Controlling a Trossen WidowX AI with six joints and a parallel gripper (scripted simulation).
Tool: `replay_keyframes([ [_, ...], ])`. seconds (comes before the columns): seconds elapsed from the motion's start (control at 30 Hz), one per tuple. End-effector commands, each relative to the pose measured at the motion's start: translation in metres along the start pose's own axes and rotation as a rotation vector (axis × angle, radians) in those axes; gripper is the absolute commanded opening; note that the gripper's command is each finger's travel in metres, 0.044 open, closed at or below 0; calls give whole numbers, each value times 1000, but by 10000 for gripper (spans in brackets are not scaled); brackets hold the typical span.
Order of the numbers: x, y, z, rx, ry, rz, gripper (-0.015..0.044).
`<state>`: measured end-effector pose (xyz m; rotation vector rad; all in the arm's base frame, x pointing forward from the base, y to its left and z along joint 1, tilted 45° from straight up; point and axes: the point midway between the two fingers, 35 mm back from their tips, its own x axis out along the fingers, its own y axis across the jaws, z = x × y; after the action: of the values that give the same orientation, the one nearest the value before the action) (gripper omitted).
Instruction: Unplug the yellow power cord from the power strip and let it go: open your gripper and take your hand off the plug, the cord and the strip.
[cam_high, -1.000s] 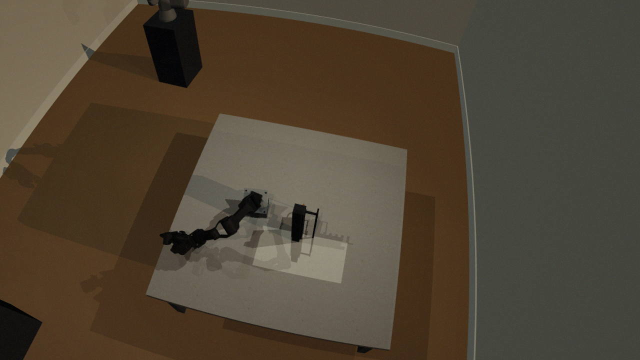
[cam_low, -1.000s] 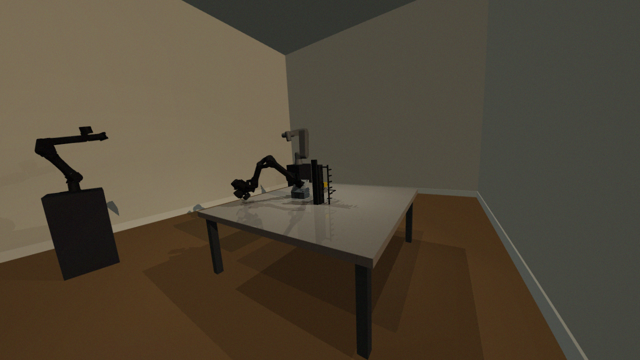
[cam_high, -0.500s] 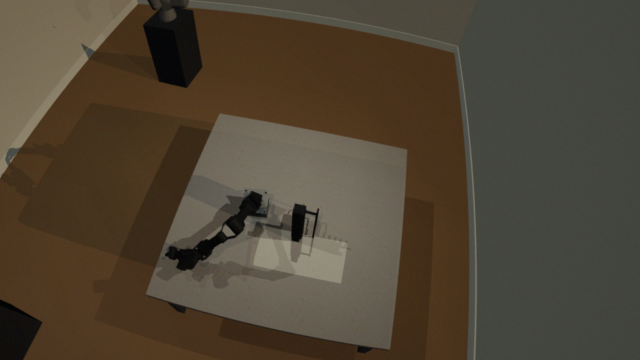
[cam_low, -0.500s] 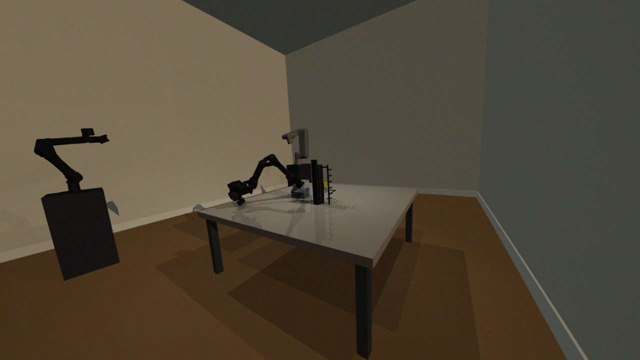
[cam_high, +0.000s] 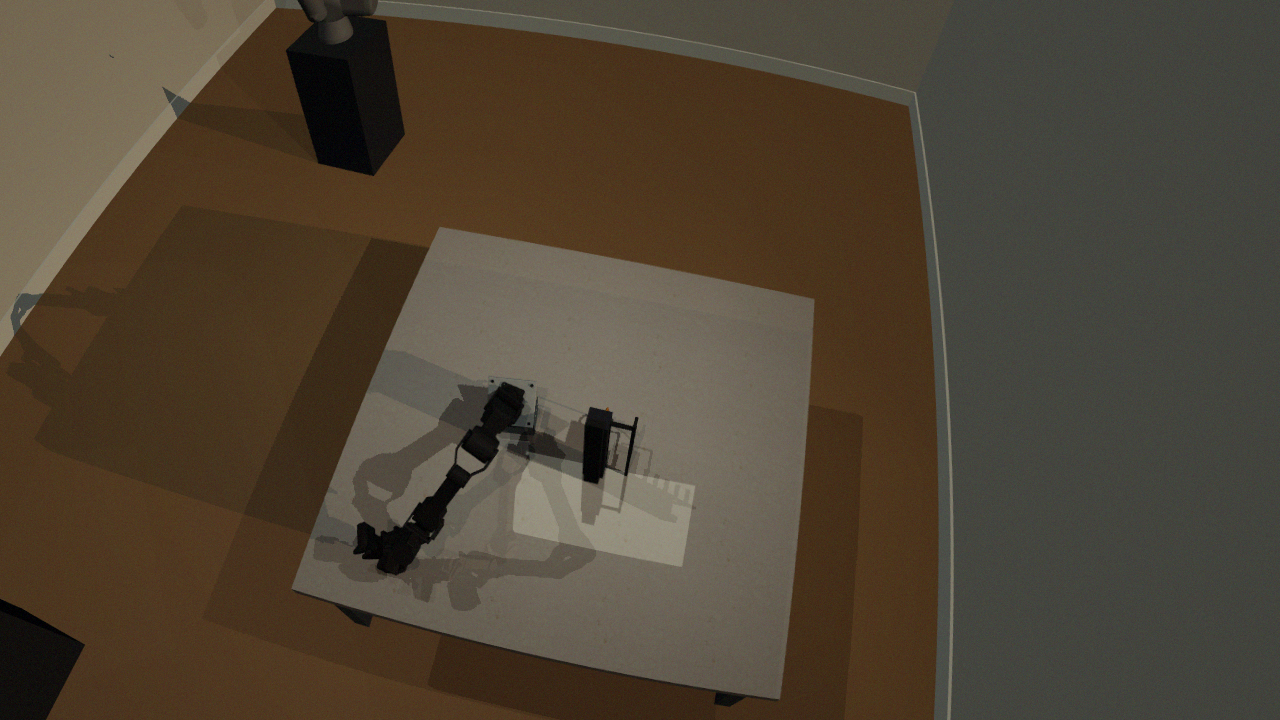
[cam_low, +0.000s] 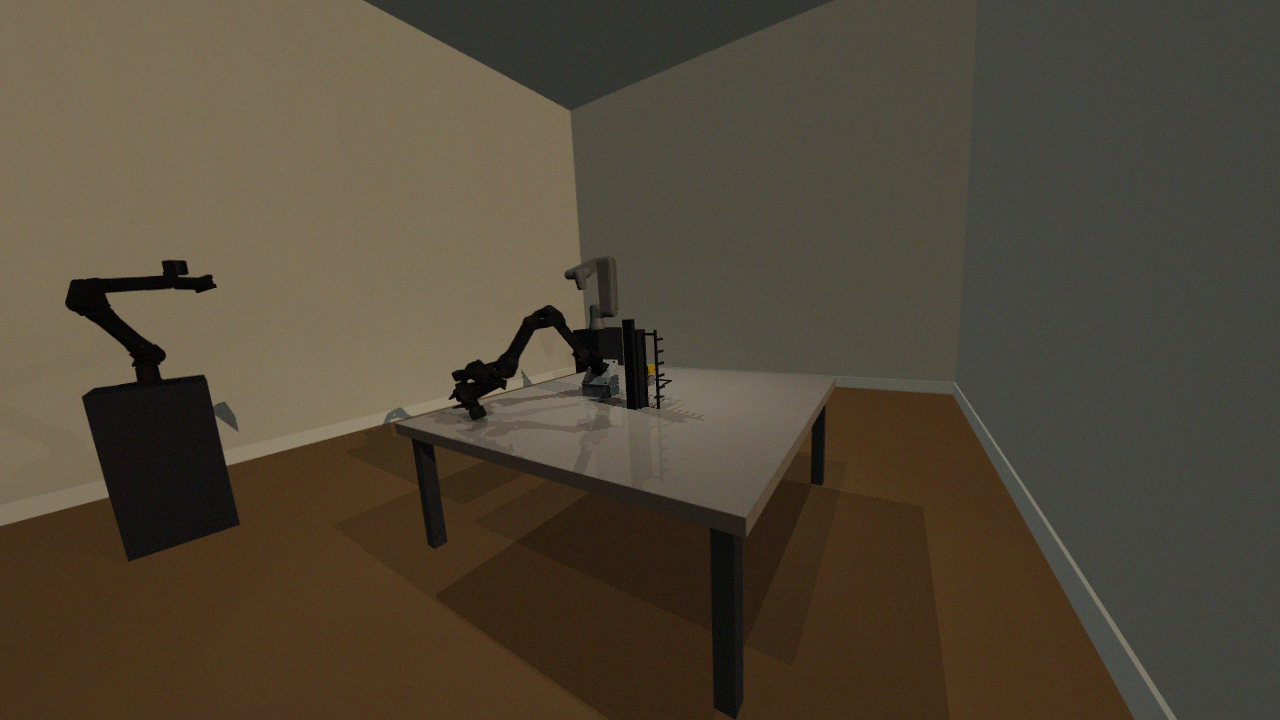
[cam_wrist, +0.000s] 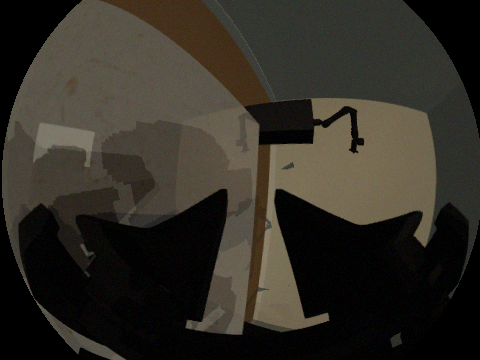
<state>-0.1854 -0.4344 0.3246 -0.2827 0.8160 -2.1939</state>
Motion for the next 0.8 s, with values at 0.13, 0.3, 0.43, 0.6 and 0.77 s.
replay_keyframes([
  [0.13,-37,28,59,145,-131,115,160],
  [0.3,-67,52,91,203,-199,215,160],
  [0.43,-96,75,113,223,-247,307,160],
  [0.6,-135,104,136,247,-298,425,160],
  [0.77,-176,132,155,271,-341,545,160],
])
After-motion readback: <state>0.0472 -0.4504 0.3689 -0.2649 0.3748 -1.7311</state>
